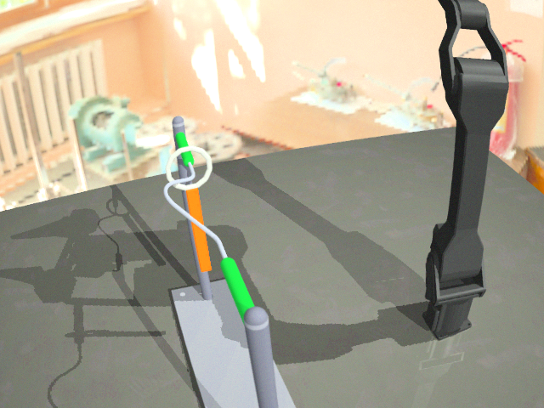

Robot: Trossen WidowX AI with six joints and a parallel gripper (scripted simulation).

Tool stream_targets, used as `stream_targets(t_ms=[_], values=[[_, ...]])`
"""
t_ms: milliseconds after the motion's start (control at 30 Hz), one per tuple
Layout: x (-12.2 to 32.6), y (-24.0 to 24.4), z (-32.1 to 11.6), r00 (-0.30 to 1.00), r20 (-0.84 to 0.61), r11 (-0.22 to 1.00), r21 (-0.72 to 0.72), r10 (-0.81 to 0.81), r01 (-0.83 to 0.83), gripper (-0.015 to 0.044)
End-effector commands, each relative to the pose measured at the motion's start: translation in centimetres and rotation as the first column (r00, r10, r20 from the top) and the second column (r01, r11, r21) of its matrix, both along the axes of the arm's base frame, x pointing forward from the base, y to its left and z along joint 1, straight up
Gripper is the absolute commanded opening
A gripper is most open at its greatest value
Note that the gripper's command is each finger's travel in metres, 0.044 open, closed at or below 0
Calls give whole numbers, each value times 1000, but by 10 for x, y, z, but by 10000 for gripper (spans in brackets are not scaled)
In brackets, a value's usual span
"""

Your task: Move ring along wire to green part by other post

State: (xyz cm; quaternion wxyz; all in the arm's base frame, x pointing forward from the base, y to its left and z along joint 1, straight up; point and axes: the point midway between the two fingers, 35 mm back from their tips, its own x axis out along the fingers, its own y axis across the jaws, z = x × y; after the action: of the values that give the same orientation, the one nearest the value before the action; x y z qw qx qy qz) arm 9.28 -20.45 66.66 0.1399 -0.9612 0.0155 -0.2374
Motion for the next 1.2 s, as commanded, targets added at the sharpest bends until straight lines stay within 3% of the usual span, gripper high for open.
stream_targets(t_ms=[0,267,667,1167], values=[[0,-1,-1,1000,1,1000,6,2,-2,374],[9,-37,-33,994,57,957,273,89,-101,164],[35,-79,-111,968,163,716,651,192,-252,160],[79,-90,-242,928,287,198,921,239,-336,160]])
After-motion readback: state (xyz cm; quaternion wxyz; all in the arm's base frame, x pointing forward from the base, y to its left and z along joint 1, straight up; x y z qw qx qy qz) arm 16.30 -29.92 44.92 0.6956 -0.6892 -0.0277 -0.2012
